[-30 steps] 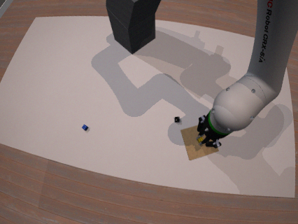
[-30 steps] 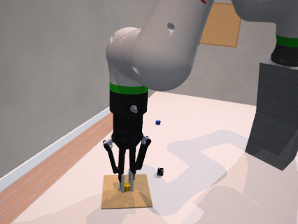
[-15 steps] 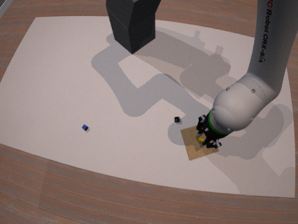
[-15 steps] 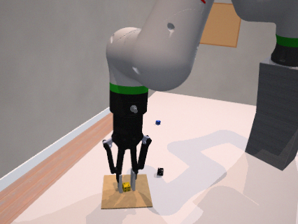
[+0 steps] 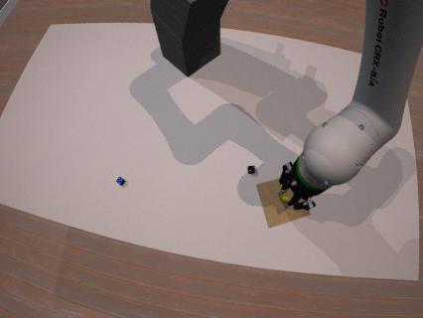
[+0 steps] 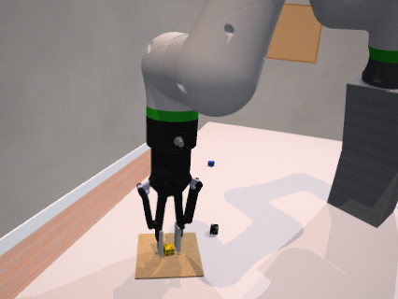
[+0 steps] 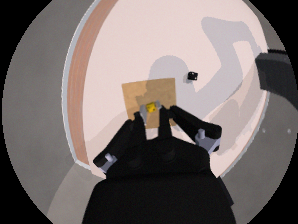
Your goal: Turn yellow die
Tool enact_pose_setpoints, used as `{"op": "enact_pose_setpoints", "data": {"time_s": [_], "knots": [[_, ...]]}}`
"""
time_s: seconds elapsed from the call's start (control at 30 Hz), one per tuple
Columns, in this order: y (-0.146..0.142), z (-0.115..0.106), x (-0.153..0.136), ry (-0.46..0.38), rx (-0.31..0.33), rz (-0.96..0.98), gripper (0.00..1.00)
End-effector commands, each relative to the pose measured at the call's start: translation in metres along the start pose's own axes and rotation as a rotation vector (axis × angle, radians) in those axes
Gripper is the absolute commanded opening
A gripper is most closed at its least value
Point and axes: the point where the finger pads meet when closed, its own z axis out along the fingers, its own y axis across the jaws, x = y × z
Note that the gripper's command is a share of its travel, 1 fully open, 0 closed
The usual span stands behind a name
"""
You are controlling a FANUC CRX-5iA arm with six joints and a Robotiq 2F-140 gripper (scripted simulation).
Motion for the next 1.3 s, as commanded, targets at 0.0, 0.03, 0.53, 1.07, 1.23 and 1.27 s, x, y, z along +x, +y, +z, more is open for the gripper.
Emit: {"op": "enact_pose_setpoints", "data": {"time_s": [0.0, 0.03, 0.53, 1.07, 1.23, 1.27], "knots": [[0.0, -0.012, 0.0, 0.0, 0.0, 0.0, 0.29], [0.0, -0.017, 0.0, 0.0, 0.0, 0.0, 0.29], [0.0, -0.078, 0.0, 0.0, 0.0, 0.0, 0.29], [0.0, -0.083, 0.0, 0.0, 0.0, 0.0, 1.0], [0.0, -0.083, 0.0, 0.0, 0.0, 0.0, 1.0], [0.0, -0.083, 0.0, 0.0, 0.0, 0.0, 1.0]]}}
